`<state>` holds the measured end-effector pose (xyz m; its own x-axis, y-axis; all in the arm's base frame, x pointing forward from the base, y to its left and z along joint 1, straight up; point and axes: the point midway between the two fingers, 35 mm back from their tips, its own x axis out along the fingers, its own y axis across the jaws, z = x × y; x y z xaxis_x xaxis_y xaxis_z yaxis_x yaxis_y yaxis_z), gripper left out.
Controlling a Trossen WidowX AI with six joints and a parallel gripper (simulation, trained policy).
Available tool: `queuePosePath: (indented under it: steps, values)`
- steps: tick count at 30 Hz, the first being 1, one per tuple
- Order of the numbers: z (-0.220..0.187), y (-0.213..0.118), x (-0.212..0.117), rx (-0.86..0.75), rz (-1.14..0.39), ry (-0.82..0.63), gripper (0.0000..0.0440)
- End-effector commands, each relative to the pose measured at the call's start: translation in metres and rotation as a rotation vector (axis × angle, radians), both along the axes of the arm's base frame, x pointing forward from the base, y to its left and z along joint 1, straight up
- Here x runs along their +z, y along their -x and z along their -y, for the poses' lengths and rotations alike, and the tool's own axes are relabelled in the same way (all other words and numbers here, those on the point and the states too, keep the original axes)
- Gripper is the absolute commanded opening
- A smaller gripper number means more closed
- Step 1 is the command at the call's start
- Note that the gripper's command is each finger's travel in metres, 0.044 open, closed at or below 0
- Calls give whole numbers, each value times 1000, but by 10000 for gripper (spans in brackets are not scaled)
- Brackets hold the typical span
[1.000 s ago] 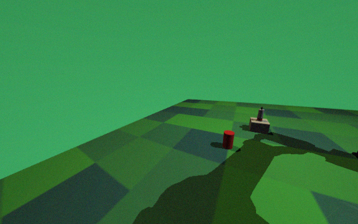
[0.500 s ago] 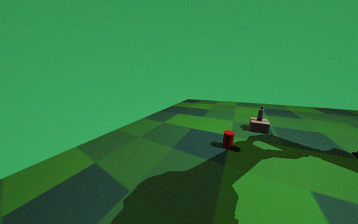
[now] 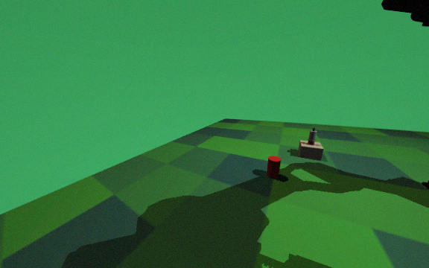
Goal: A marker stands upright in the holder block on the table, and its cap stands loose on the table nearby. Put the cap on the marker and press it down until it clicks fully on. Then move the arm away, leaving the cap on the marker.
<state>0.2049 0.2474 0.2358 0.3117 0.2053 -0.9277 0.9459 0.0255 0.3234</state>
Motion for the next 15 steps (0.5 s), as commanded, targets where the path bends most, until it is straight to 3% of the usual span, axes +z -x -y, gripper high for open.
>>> queuePosePath:
  steps: [1,15]
  values:
    - [1,-6,-2,-24,-22,3,341]
    - [12,-35,-13,-132,-104,23,341]
